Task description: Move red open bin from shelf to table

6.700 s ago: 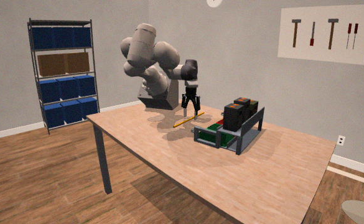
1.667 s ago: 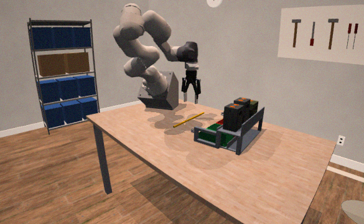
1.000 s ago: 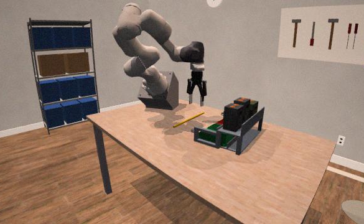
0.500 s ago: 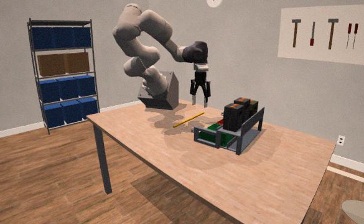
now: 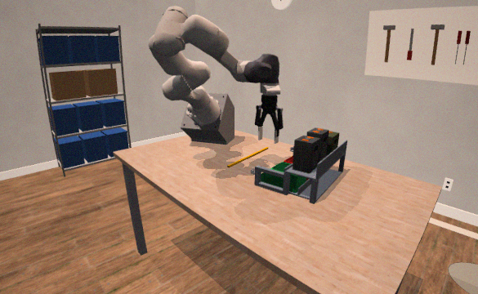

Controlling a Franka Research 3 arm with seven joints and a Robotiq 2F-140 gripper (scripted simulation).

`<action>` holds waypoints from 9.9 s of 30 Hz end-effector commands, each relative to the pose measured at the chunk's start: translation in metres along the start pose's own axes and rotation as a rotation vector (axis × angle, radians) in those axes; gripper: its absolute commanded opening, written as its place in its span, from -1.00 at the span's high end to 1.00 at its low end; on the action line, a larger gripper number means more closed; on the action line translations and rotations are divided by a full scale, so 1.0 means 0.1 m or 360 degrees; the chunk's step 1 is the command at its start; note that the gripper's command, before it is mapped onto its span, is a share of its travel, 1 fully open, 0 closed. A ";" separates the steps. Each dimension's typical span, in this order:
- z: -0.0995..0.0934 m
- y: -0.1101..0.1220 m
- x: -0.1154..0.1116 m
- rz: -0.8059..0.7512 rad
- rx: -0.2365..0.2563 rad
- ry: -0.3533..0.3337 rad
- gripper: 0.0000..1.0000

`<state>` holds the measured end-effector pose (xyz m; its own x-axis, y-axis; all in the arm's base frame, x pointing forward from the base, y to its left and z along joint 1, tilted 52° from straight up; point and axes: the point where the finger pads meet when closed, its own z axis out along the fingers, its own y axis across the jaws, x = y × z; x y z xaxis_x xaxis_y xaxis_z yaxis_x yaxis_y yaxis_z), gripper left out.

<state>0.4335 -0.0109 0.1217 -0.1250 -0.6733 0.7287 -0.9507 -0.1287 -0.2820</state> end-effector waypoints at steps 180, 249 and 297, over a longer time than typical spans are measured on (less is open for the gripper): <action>0.71 -0.95 0.31 -0.0042 -0.0002 0.0010 -0.15; 0.88 -0.93 0.32 -0.0042 -0.0002 0.0010 -0.15; 0.93 -0.95 0.32 -0.0042 -0.0002 0.0010 -0.15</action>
<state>0.5447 -0.0891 0.1128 -0.0961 -0.6620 0.7433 -0.9555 -0.1480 -0.2553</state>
